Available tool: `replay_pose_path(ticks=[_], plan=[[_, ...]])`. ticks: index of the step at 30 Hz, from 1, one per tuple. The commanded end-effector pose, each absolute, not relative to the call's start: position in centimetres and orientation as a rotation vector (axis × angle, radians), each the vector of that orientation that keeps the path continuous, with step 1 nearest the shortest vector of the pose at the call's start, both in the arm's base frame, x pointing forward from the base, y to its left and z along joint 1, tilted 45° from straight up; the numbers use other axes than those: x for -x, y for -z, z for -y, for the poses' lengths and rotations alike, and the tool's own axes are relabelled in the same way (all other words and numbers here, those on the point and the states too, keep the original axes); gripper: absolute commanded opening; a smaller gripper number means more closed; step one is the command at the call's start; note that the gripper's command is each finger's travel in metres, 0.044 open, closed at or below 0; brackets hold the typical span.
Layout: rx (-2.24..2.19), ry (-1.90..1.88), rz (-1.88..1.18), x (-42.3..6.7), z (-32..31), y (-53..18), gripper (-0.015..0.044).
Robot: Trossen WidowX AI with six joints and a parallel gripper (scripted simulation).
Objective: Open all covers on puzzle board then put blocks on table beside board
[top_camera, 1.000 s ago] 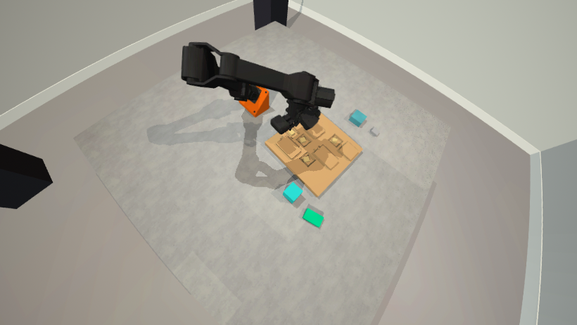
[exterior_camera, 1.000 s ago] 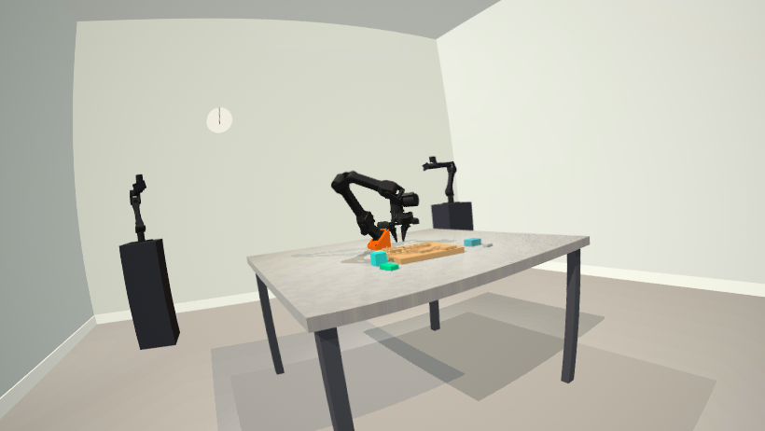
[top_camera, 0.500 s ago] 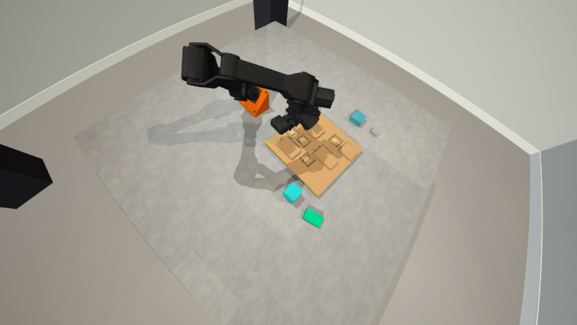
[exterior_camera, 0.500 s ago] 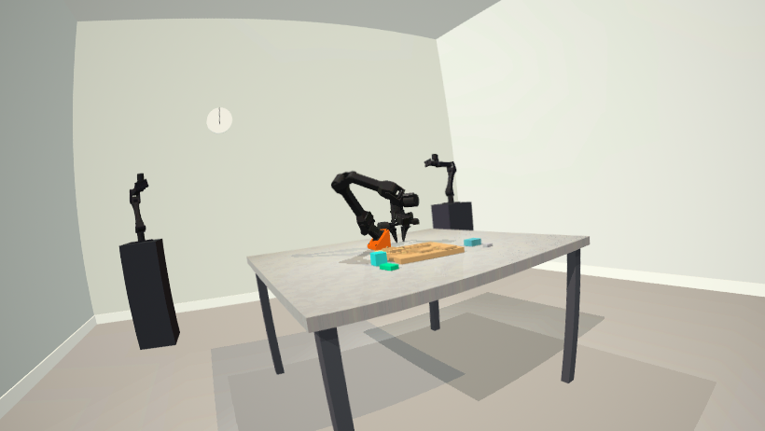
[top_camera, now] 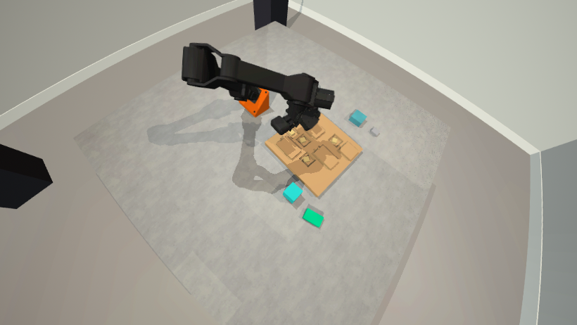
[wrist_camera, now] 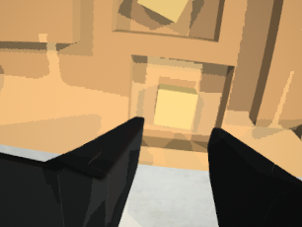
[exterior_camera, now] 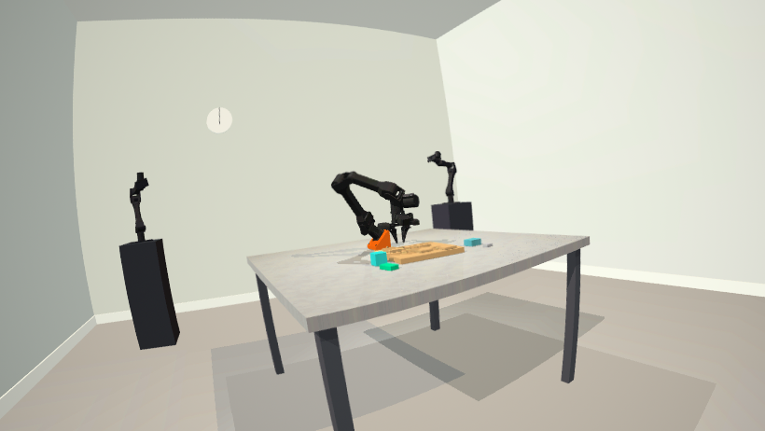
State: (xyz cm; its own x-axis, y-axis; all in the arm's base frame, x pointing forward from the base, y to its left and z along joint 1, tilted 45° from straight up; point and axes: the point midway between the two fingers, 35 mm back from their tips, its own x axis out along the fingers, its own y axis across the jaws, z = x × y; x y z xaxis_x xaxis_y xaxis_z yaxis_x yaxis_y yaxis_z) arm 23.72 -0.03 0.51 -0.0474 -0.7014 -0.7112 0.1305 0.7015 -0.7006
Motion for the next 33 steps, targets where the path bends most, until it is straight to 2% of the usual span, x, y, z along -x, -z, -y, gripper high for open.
replay_pose_path(ticks=[1,33], plan=[[0.503,0.719,-1.474,-23.7,0.3,-0.2,0.0144],[0.504,0.72,-1.474,-23.6,2.1,1.5,0.0144]])
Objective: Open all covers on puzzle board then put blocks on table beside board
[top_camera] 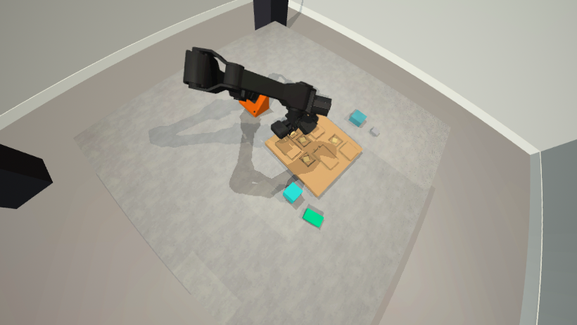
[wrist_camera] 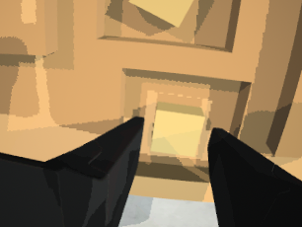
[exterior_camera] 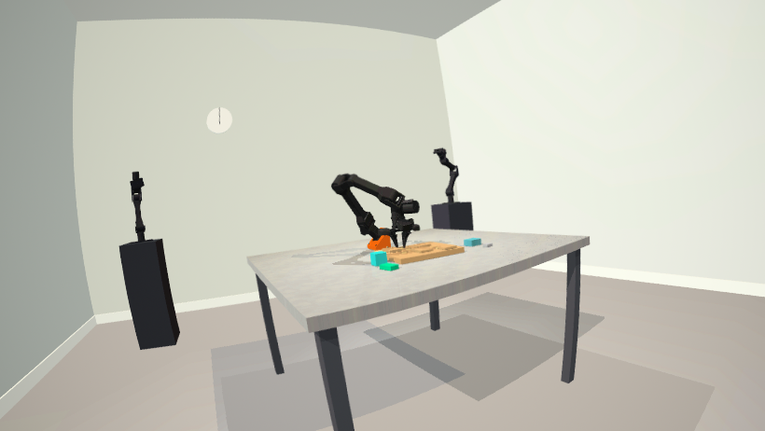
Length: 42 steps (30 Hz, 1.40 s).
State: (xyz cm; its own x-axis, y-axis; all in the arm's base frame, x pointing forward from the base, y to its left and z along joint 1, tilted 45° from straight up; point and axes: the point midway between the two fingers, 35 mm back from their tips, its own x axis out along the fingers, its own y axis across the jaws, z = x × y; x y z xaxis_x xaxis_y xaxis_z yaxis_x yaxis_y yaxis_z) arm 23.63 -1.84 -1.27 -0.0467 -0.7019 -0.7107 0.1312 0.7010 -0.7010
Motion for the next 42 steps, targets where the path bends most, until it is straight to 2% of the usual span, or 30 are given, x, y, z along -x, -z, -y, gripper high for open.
replay_pose_path(ticks=[1,13,42], plan=[[0.504,0.72,-1.474,-23.6,2.2,1.5,0.0144],[0.498,0.722,-1.474,-23.6,2.0,1.4,0.008],[0.501,0.719,-1.475,-23.8,-0.2,-0.7,0.008]])
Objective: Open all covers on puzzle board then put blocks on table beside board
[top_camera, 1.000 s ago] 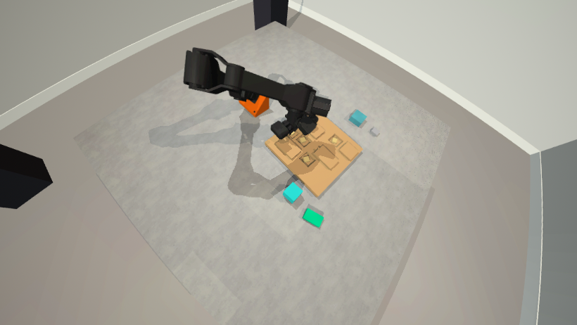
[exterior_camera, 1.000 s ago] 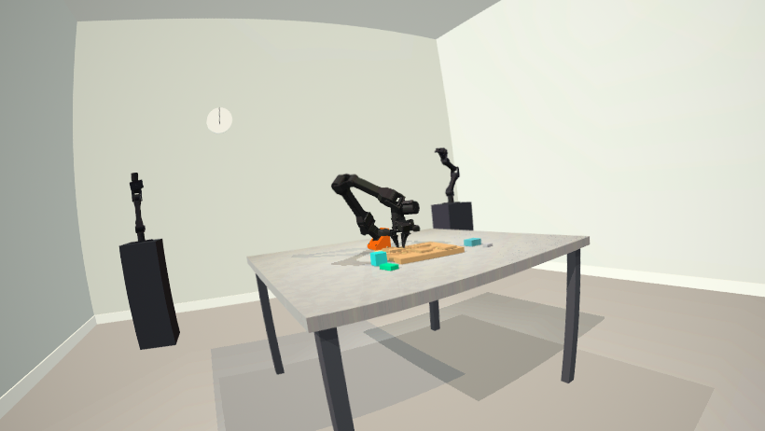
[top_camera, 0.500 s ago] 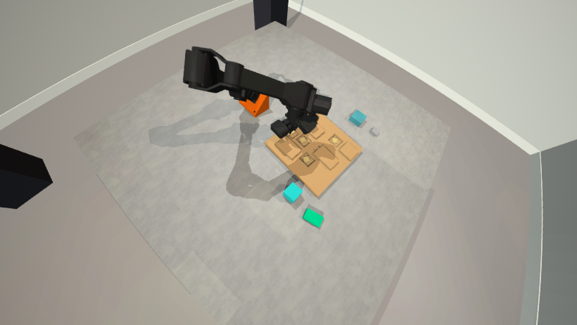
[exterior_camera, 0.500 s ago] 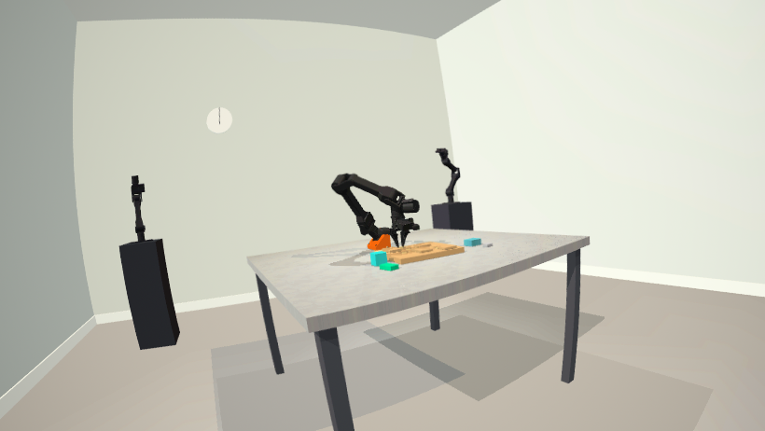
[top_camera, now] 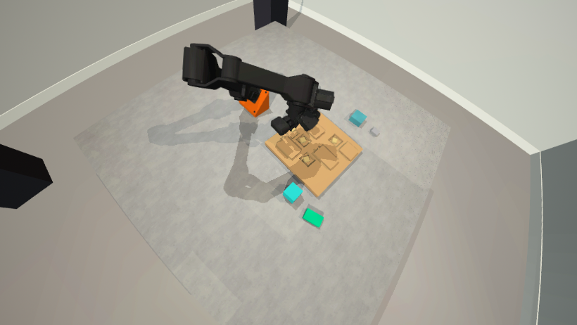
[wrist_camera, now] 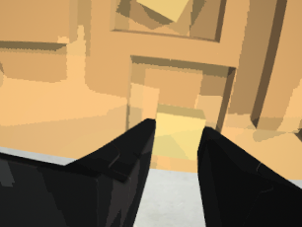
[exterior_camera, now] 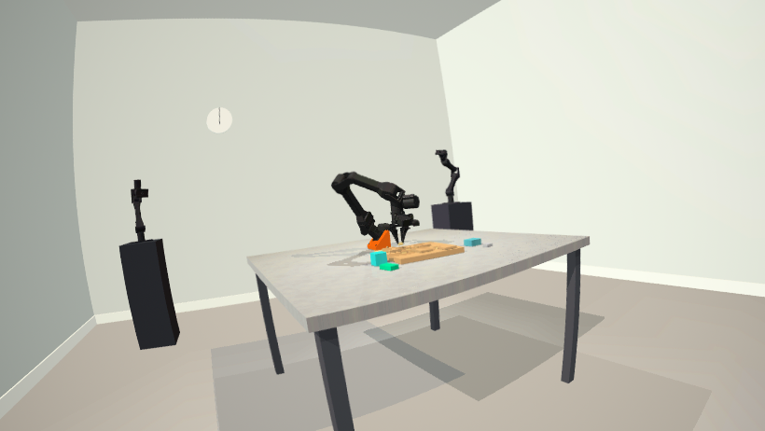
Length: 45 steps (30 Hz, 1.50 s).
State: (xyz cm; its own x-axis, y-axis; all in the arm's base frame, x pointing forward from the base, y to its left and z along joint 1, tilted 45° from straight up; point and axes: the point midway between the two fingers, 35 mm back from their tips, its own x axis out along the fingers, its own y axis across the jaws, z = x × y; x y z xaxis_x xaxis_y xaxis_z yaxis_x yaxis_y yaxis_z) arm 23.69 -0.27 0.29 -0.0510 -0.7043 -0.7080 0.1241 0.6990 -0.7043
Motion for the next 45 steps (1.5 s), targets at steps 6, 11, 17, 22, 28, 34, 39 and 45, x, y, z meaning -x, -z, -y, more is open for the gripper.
replay_pose_path(ticks=[6,11,17,22,28,34,39,45], plan=[[0.502,0.719,-1.475,-23.8,-0.8,-1.2,0.008],[0.503,0.719,-1.475,-23.8,-1.2,-1.7,0.008],[0.502,0.718,-1.475,-23.9,-2.1,-2.4,0.008],[0.502,0.717,-1.475,-24.0,-3.0,-3.3,0.008],[0.502,0.717,-1.476,-24.0,-4.1,-4.4,0.008],[0.502,0.717,-1.476,-24.2,-4.9,-5.0,0.008],[0.5,0.715,-1.475,-25.3,-6.2,-4.4,0.008],[0.498,0.713,-1.475,-26.7,-7.9,-3.5,0.008]])
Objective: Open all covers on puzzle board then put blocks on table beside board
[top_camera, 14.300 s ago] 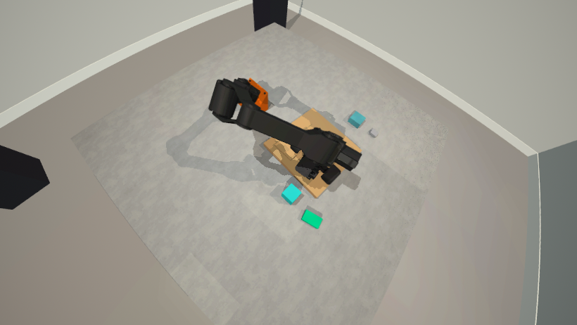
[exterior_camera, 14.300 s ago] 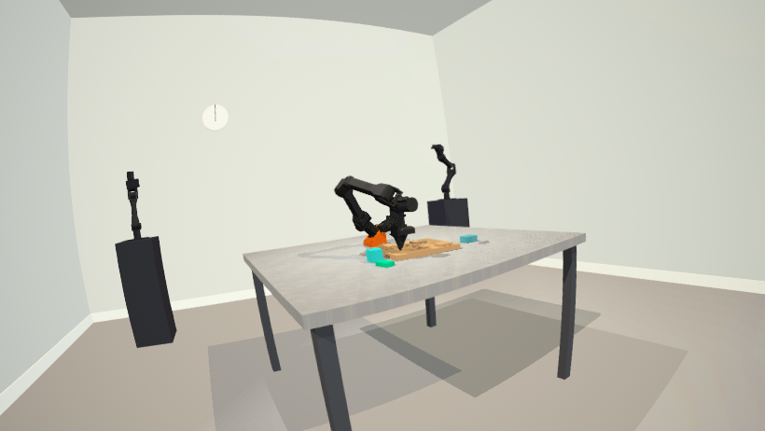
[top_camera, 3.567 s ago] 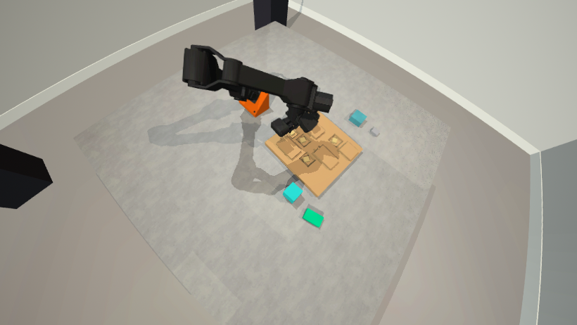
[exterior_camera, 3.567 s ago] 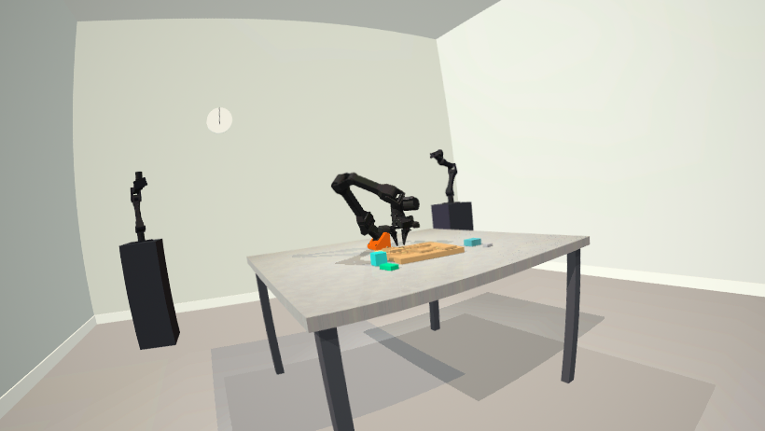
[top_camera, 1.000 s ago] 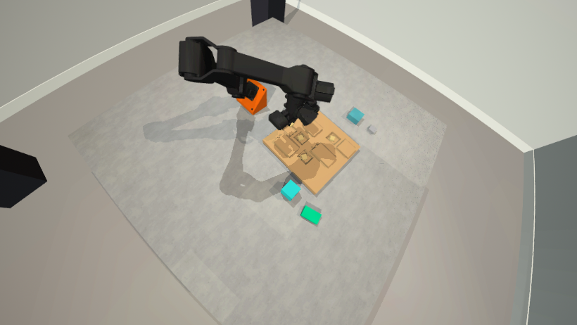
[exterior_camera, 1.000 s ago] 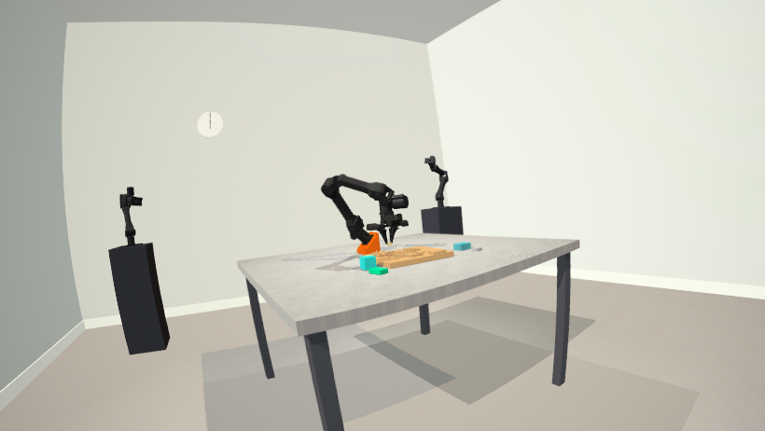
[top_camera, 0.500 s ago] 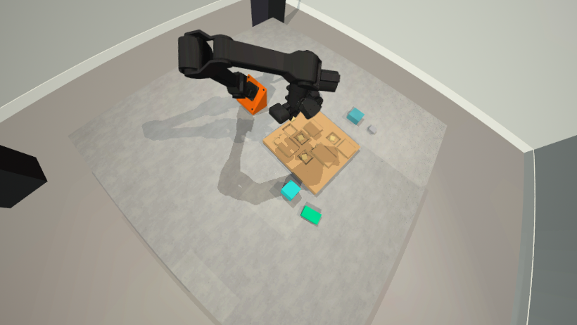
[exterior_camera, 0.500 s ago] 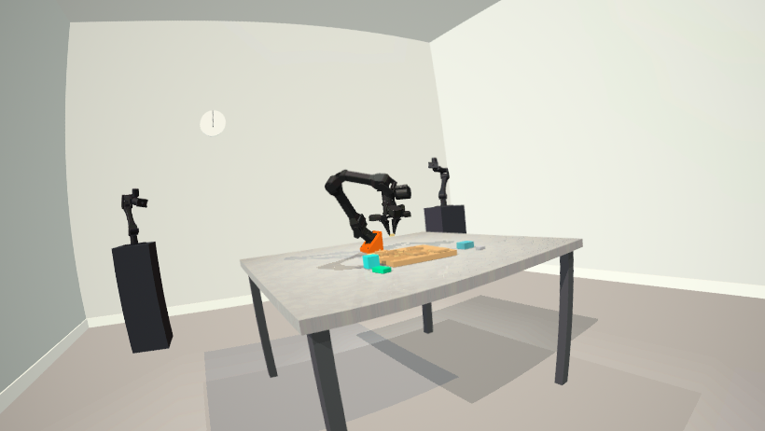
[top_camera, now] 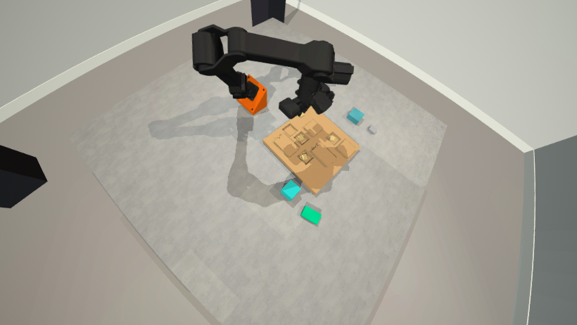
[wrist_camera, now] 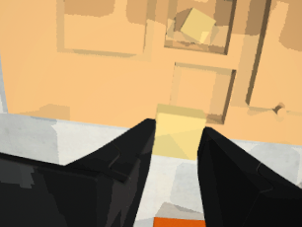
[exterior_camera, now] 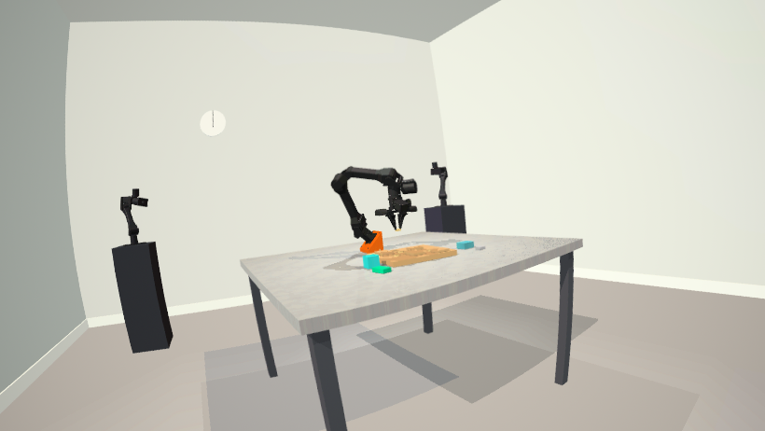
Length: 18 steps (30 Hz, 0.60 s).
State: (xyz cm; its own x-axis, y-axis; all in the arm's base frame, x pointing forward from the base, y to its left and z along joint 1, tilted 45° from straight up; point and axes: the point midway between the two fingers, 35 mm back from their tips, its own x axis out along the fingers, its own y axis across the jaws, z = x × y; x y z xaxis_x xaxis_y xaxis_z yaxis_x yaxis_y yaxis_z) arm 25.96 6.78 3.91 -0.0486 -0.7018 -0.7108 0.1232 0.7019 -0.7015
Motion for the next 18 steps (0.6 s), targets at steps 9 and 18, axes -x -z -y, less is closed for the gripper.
replay_pose_path(ticks=[9,18], plan=[[0.496,0.71,-1.475,-28.4,-10.5,-1.7,0.008],[0.494,0.708,-1.475,-29.8,-13.1,0.3,0.008]])
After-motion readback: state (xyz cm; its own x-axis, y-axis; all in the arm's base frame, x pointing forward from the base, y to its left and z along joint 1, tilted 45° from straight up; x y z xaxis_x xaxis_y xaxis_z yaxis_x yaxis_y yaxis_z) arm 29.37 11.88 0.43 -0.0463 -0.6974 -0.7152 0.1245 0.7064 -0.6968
